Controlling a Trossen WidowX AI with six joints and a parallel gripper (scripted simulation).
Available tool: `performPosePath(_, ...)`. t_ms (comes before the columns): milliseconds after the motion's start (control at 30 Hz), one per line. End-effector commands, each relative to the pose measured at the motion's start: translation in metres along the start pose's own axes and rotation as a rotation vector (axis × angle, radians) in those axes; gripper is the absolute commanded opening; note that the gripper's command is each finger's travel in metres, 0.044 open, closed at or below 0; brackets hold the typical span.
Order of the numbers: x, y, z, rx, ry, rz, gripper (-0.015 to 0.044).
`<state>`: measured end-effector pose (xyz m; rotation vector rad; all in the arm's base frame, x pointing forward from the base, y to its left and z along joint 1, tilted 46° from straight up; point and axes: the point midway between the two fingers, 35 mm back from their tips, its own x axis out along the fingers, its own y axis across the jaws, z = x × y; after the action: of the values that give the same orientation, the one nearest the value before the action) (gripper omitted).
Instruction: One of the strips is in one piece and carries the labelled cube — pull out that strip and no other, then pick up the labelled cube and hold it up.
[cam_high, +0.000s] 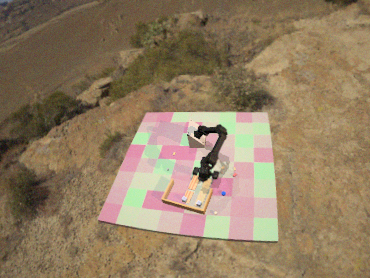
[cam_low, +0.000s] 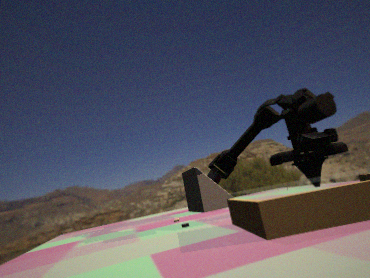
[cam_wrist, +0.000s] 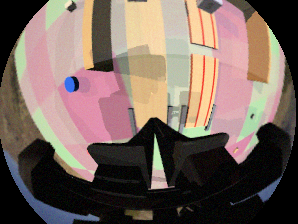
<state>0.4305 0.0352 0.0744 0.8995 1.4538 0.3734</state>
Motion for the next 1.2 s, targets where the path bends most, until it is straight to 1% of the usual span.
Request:
performPosePath(0, 0.010, 0.001, -0.002, 0.002, 0.006, -0.004, 0.0000)
performPosePath(467, 0.031, 0.003, -0.003, 0.002, 0.007, -0.001, 0.0000)
performPosePath(1167, 0.032, 0.003, -0.003, 0.002, 0.007, -0.001, 0.0000)
